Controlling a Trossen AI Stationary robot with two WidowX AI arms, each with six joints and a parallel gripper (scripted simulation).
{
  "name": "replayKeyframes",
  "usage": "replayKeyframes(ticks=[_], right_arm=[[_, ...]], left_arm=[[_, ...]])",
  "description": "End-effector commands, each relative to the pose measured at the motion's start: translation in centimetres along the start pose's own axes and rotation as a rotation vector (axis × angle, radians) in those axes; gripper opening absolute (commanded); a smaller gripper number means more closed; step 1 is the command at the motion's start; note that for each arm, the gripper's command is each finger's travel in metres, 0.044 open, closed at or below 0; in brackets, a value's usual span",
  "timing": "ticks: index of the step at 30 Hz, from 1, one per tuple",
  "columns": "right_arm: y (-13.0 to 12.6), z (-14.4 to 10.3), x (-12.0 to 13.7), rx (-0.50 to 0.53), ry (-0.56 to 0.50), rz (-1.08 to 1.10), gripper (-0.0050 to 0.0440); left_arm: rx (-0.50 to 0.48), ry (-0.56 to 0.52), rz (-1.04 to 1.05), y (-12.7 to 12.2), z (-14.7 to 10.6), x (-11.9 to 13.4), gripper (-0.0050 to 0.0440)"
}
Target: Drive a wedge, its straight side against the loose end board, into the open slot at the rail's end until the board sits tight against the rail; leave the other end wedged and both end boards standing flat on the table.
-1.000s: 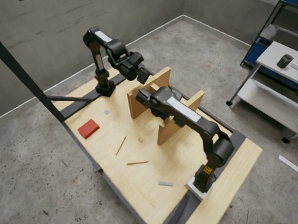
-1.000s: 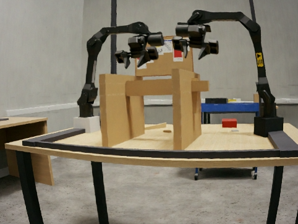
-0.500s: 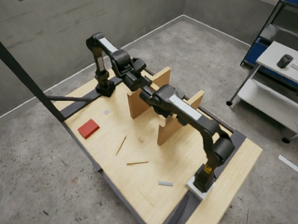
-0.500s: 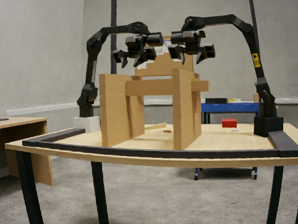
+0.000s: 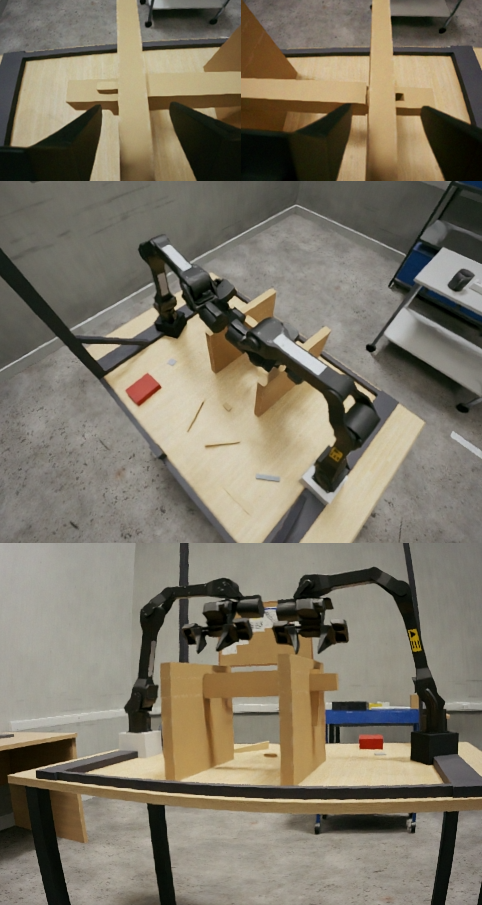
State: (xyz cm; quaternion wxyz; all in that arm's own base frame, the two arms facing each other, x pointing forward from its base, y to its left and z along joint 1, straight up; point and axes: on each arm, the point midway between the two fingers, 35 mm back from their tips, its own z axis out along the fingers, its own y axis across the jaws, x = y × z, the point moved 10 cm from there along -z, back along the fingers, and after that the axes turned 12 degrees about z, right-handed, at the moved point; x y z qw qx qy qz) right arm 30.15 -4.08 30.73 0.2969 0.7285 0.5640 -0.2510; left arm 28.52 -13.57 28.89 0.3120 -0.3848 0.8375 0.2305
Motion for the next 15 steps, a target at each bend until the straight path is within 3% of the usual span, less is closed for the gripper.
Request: replayKeyframes(ticks=[1,15], right_arm=[[-0.1,0.0,0.0,0.0,0.001,0.001,0.0249],[-0.1,0.0,0.0,0.0,0.001,0.001,0.0249]], left_arm=[[0.025,-0.008,-0.02,0.6,-0.4,-0.3,0.0249],[0.026,-0.009,-0.018,0.3,0.6,0.8,0.0249]])
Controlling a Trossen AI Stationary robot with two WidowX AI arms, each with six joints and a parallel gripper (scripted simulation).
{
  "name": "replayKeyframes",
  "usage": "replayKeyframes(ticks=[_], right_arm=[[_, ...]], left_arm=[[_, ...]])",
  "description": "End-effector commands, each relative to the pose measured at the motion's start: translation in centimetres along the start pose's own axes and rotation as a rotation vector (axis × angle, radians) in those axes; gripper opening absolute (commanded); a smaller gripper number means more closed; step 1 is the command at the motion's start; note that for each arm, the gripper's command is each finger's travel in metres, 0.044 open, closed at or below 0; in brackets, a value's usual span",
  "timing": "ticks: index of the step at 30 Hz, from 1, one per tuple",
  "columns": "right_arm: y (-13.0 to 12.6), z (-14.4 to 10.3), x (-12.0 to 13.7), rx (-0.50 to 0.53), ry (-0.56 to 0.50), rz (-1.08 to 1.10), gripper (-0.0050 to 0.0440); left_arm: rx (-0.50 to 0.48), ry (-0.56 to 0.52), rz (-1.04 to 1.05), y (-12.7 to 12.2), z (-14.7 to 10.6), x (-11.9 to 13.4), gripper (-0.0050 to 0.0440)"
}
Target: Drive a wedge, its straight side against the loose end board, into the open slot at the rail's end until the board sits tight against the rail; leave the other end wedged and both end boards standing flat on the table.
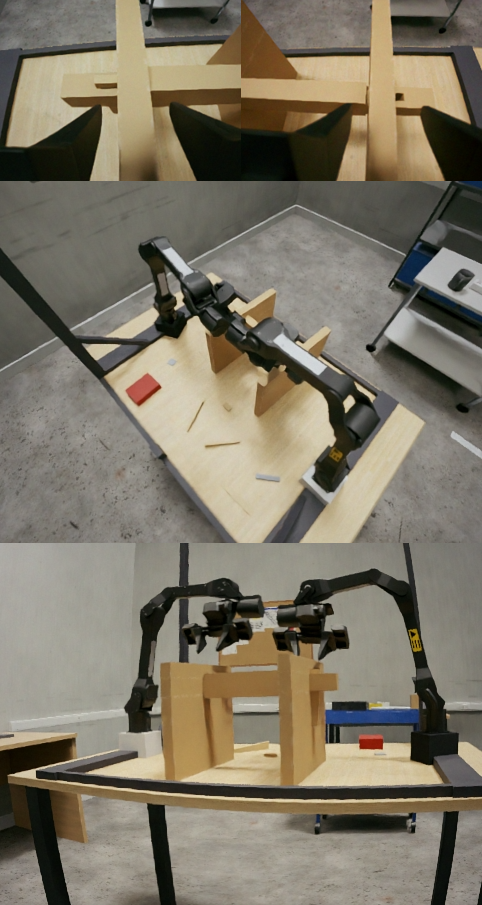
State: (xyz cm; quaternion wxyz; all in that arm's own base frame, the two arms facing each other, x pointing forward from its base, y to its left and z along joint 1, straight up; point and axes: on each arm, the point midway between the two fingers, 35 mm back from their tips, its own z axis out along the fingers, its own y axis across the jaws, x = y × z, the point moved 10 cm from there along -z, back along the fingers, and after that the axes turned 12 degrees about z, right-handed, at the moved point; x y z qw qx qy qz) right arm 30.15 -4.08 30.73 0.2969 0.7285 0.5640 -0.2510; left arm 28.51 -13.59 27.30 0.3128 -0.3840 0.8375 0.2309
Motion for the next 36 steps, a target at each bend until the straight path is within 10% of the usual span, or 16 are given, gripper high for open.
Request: replayKeyframes(ticks=[1,15,16,36], right_arm=[[-0.1,0.0,0.0,0.0,0.001,0.001,0.0249],[-0.1,0.0,0.0,0.0,0.001,0.001,0.0249],[-0.1,0.0,0.0,0.0,0.001,0.001,0.0249],[-0.2,0.0,0.0,-0.004,0.002,0.006,0.0249]], left_arm=[[0.025,-0.006,-0.019,0.6,-0.4,-0.2,0.0249],[0.019,-0.007,-0.012,0.1,0.6,0.7,0.0249],[0.02,-0.008,-0.013,0.2,0.5,0.7,0.0],[0.02,-0.004,-0.017,0.2,0.5,0.6,-0.0003]])
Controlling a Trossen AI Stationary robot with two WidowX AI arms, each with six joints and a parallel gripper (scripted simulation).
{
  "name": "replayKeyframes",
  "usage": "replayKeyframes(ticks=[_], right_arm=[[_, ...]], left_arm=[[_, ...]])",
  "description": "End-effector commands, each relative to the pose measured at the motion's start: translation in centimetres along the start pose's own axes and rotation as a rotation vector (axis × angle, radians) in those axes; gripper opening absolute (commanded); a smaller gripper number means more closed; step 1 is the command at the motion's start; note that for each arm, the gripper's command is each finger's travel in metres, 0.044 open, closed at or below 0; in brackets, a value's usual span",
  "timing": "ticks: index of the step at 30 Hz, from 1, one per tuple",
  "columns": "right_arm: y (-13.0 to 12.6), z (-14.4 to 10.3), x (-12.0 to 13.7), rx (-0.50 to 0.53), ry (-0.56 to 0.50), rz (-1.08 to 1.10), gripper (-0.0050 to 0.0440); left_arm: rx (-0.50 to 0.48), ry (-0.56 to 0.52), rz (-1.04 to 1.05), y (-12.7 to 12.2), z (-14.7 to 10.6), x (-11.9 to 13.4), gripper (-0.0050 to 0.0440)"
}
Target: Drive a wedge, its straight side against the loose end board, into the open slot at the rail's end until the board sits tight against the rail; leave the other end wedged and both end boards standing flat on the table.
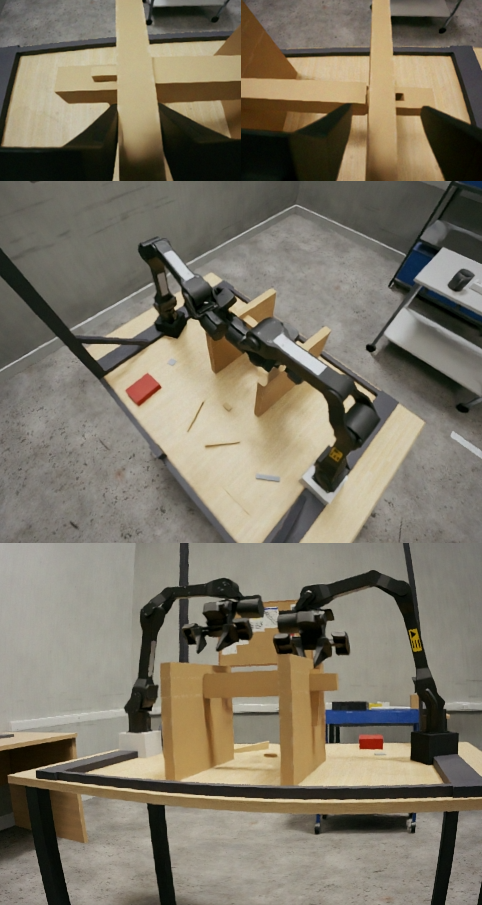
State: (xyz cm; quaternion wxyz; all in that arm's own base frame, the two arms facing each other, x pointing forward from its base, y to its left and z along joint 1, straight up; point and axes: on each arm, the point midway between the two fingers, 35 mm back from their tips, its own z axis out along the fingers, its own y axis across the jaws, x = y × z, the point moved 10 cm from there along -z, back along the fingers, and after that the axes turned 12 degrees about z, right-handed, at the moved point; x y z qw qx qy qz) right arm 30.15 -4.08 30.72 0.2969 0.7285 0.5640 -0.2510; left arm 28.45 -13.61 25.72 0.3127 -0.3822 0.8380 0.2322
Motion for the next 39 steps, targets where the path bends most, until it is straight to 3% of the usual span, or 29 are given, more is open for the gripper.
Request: replayKeyframes(ticks=[1,6,14,39], right_arm=[[-0.3,0.0,-0.1,-0.009,0.003,0.011,0.0249],[-0.5,0.4,0.2,-0.012,0.003,0.016,0.0249],[-0.6,0.9,0.7,-0.012,0.001,0.017,0.0249],[-0.9,2.9,2.6,-0.01,-0.003,0.018,0.0249]], left_arm=[[0.021,-0.003,-0.022,0.4,-0.5,-0.5,-0.0003],[0.021,-0.003,-0.022,0.4,-0.5,-0.5,-0.0005],[0.021,-0.003,-0.022,0.4,-0.5,-0.5,-0.005],[0.021,-0.003,-0.022,0.4,-0.5,-0.5,-0.005]])
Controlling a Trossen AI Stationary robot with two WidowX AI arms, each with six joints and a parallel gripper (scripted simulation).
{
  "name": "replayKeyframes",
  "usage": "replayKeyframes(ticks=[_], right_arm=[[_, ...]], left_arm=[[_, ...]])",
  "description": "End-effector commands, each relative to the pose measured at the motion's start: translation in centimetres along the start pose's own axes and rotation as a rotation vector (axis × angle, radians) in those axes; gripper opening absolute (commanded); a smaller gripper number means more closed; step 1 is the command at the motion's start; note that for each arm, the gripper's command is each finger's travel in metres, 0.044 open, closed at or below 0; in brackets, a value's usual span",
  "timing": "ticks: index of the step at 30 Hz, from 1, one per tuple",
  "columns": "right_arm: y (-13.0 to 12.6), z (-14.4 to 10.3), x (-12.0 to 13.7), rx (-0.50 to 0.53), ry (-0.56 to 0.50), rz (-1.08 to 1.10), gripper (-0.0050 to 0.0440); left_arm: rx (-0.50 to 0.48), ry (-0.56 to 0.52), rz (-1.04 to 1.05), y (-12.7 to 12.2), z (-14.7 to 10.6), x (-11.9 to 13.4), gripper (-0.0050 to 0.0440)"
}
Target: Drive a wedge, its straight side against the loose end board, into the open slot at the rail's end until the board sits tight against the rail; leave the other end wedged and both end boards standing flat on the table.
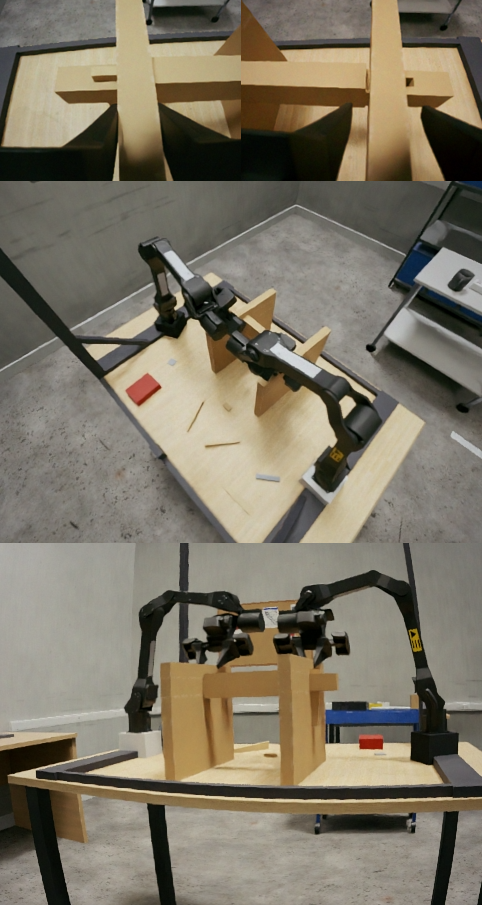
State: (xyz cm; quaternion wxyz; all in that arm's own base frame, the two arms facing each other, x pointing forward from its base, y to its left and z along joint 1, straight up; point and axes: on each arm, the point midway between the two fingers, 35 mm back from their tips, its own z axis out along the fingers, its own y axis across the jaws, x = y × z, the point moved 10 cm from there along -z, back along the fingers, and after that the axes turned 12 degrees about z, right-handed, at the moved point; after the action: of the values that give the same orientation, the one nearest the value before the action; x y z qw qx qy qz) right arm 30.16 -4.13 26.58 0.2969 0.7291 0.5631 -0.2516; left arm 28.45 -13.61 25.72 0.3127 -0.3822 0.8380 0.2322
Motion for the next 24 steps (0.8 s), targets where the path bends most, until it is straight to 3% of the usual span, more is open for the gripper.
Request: replayKeyframes(ticks=[1,8,9,24], right_arm=[[-0.37,0.09,-0.16,-0.012,-0.002,0.017,0.0249],[-0.35,0.34,0.12,-0.011,-0.002,0.016,0.0249],[-0.44,0.27,0.01,-0.014,-0.003,0.018,0.0],[-0.32,0.41,0.17,-0.008,0.0,0.014,-0.0001]], left_arm=[[0.021,-0.003,-0.022,0.4,-0.52,-0.53,-0.005],[0.021,-0.003,-0.021,0.32,-0.5,-0.52,-0.005],[0.021,-0.003,-0.022,0.4,-0.52,-0.53,-0.005],[0.021,-0.003,-0.022,0.4,-0.52,-0.53,-0.005]])
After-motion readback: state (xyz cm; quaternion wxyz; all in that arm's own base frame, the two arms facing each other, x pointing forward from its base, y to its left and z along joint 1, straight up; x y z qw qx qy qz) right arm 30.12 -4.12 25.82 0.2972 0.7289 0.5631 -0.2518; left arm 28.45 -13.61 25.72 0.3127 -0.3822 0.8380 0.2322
